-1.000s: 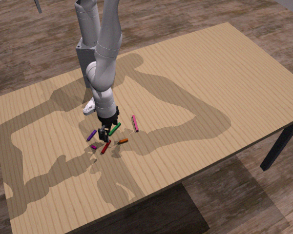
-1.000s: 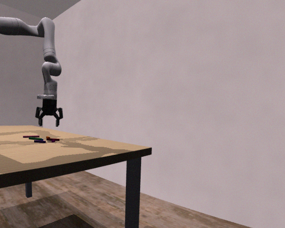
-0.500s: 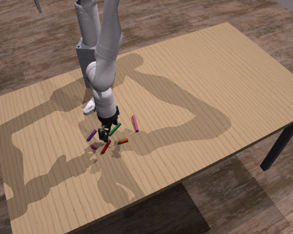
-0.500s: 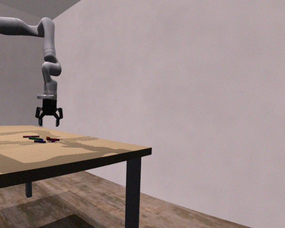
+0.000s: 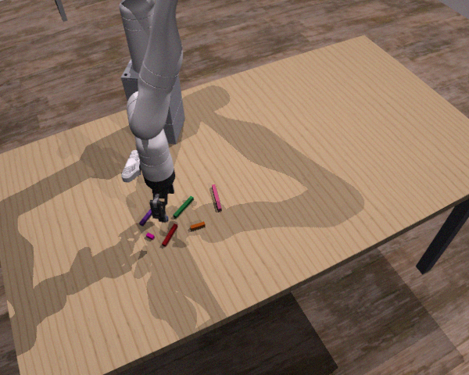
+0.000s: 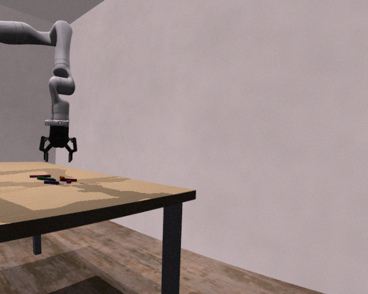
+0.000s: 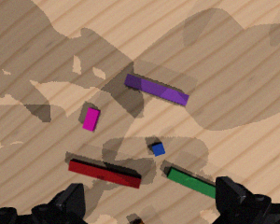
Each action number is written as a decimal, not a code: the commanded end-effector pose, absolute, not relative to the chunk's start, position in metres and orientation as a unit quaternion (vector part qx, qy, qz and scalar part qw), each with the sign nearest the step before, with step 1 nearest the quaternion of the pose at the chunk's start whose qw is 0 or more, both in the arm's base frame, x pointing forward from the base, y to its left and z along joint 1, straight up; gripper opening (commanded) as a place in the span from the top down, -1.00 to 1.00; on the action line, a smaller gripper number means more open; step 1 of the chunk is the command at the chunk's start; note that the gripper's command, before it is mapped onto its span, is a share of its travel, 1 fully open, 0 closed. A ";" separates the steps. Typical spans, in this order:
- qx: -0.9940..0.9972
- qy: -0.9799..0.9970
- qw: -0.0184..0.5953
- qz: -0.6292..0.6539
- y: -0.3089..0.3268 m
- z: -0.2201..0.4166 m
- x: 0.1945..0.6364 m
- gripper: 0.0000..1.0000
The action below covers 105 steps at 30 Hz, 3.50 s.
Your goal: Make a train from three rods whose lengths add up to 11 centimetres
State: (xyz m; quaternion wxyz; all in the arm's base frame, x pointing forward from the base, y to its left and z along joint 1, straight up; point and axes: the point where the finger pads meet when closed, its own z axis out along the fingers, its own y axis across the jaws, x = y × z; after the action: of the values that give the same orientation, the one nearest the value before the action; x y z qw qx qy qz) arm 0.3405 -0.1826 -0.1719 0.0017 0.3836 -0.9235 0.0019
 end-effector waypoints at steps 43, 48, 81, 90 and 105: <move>0.508 -0.862 0.000 0.000 -0.187 -0.168 0.322 0.52; 0.508 -0.862 0.000 0.000 -0.187 -0.168 0.322 0.52; 0.508 -0.862 0.000 0.000 -0.187 -0.199 0.322 0.52; 0.508 -0.862 0.000 0.000 -0.187 -0.210 0.322 0.52; 0.508 -0.862 0.000 0.000 -0.187 -0.220 0.322 0.52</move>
State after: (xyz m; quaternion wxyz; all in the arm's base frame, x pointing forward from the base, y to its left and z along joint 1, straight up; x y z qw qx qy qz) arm 0.3222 -0.1865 -0.2192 -0.0005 0.5076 -0.8616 0.0002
